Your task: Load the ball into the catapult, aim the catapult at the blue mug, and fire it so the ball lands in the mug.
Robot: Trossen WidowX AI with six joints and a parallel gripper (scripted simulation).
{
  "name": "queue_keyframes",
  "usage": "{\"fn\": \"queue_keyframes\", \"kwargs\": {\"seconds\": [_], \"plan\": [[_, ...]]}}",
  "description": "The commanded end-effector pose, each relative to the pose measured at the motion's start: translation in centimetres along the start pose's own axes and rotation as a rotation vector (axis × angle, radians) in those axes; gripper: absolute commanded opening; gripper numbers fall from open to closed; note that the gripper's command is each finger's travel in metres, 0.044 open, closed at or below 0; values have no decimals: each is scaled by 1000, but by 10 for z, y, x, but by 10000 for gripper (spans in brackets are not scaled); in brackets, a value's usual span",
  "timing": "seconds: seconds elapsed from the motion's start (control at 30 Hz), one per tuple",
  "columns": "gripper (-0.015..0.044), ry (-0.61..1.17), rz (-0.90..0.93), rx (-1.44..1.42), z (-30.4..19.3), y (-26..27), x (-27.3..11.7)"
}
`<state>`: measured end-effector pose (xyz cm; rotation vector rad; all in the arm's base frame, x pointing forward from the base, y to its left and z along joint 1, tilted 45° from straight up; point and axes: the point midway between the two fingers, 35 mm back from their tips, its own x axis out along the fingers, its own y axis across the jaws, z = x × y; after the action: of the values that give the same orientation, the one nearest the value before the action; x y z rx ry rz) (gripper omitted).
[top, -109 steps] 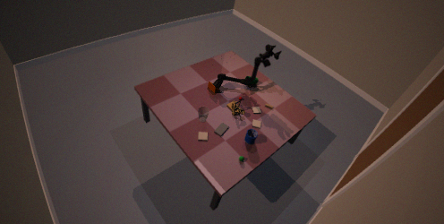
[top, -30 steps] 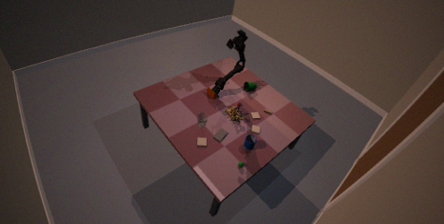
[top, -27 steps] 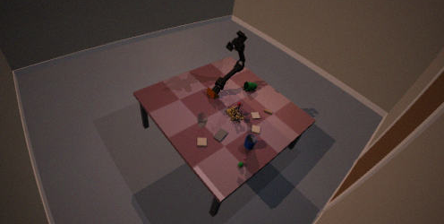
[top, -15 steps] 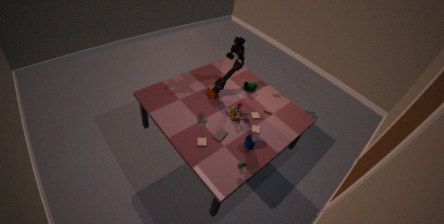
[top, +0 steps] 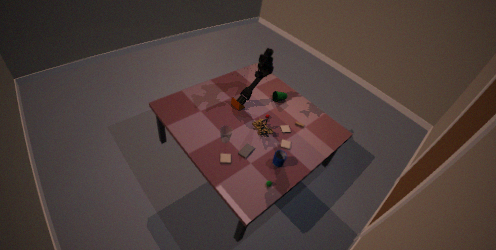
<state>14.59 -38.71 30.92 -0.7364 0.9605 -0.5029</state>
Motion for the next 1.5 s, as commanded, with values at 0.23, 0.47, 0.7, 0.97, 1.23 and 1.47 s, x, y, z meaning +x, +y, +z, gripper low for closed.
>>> {"fn": "queue_keyframes", "kwargs": {"seconds": [0.23,0.47,0.7,0.97,1.23,1.47], "plan": [[440,-52,353,151,30,80,45],[440,-46,576,235,48,133,61],[440,-7,797,312,66,184,66],[440,81,1043,390,82,239,60],[440,212,1266,456,95,287,46],[440,357,1437,501,104,322,29]]}}
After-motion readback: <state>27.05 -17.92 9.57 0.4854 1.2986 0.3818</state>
